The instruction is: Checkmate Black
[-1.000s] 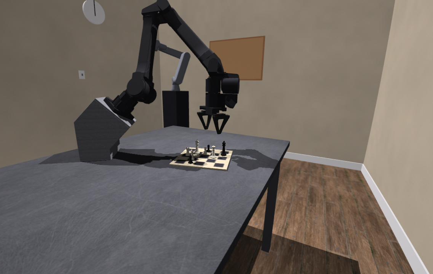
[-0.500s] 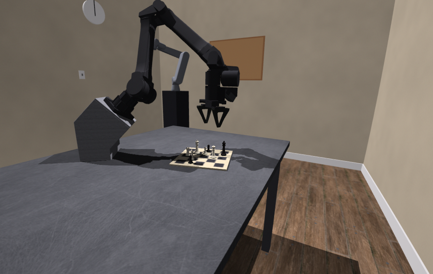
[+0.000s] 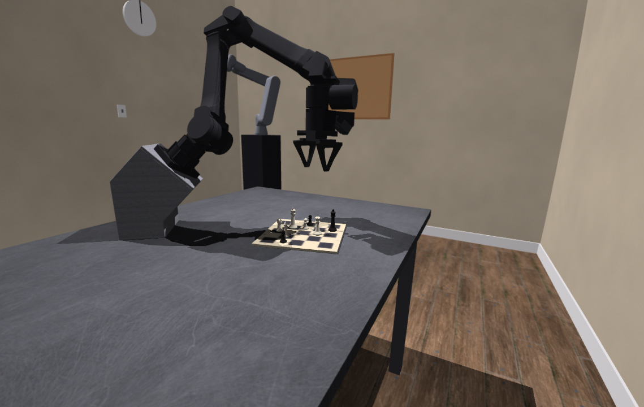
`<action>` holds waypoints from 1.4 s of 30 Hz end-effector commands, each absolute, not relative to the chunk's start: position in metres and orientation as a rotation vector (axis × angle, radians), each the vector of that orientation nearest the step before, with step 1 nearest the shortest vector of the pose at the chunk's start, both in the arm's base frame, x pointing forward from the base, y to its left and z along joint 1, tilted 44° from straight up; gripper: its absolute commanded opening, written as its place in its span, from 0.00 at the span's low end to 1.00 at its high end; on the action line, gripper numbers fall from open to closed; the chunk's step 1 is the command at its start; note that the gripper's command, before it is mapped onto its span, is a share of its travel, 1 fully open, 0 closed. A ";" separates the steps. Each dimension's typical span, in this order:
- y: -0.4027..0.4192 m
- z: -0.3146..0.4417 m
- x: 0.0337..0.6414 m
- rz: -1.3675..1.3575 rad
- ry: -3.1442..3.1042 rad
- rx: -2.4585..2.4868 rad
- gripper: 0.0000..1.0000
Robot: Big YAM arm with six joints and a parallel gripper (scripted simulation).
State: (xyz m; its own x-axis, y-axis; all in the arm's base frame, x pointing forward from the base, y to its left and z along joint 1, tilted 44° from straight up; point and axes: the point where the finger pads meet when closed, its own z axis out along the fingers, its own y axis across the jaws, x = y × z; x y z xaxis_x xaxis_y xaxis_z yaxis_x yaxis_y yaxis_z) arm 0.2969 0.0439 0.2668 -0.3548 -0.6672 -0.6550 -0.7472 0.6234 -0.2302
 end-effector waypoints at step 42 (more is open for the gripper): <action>0.040 0.292 0.302 0.099 2.061 -1.121 1.00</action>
State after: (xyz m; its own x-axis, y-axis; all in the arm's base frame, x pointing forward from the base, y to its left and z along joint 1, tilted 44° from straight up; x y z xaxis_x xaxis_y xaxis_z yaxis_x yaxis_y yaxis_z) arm 0.2960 0.0430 0.2685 -0.3451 -0.6754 -0.6517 -0.7523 0.6143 -0.2382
